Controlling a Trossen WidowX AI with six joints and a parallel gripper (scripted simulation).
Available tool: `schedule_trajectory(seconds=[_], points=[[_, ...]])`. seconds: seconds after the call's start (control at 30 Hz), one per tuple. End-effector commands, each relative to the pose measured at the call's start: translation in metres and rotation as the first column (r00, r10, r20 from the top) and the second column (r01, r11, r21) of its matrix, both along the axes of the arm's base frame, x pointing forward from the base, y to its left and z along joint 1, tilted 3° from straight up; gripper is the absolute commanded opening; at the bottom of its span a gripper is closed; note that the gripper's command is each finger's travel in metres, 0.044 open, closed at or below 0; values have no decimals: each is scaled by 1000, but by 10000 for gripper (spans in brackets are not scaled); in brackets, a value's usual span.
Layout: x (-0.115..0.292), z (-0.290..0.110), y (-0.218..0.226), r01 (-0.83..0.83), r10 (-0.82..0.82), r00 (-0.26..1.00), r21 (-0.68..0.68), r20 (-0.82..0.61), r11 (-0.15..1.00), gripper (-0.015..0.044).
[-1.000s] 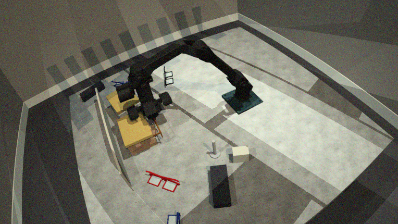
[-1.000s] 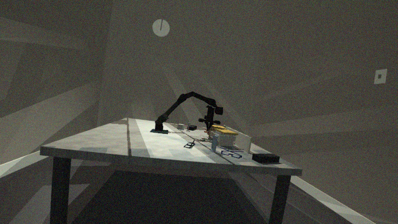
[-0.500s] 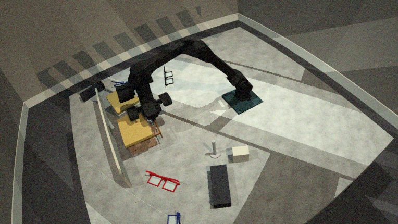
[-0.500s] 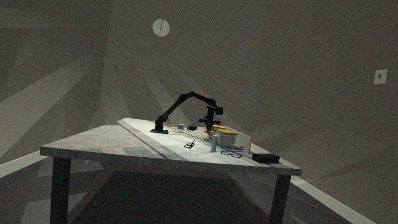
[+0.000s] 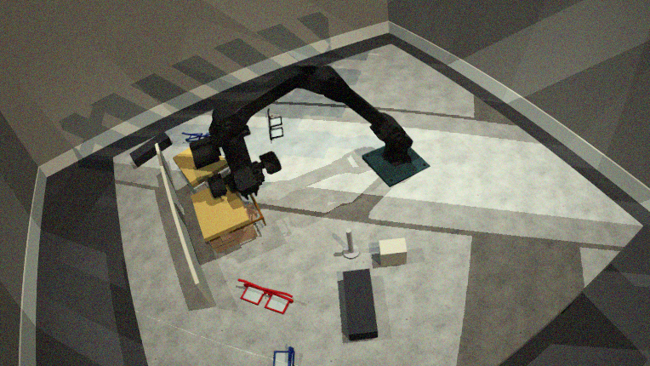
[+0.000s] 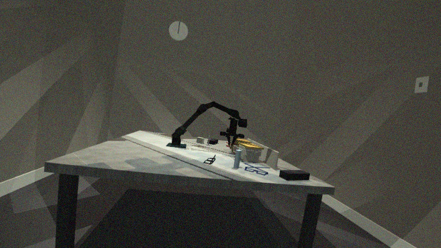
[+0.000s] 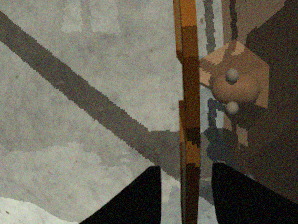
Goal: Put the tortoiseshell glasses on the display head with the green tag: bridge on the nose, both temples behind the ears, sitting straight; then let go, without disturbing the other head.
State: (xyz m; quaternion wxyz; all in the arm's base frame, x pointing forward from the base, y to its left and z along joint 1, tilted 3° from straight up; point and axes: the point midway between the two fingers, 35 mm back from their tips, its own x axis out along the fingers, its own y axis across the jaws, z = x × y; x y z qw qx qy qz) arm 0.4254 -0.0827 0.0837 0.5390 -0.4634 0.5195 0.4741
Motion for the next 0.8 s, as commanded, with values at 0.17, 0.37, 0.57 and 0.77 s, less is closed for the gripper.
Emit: schedule_trajectory(seconds=[0.17, 0.37, 0.57, 0.77], points=[[-1, 29, -1, 2, -2, 1000, -2, -2, 1000, 107], [-1, 34, -1, 2, -2, 1000, -2, -3, 1000, 107], [-16, 38, 0, 2, -2, 1000, -2, -4, 1000, 107], [-38, 41, 3, 2, -2, 1000, -2, -6, 1000, 107]])
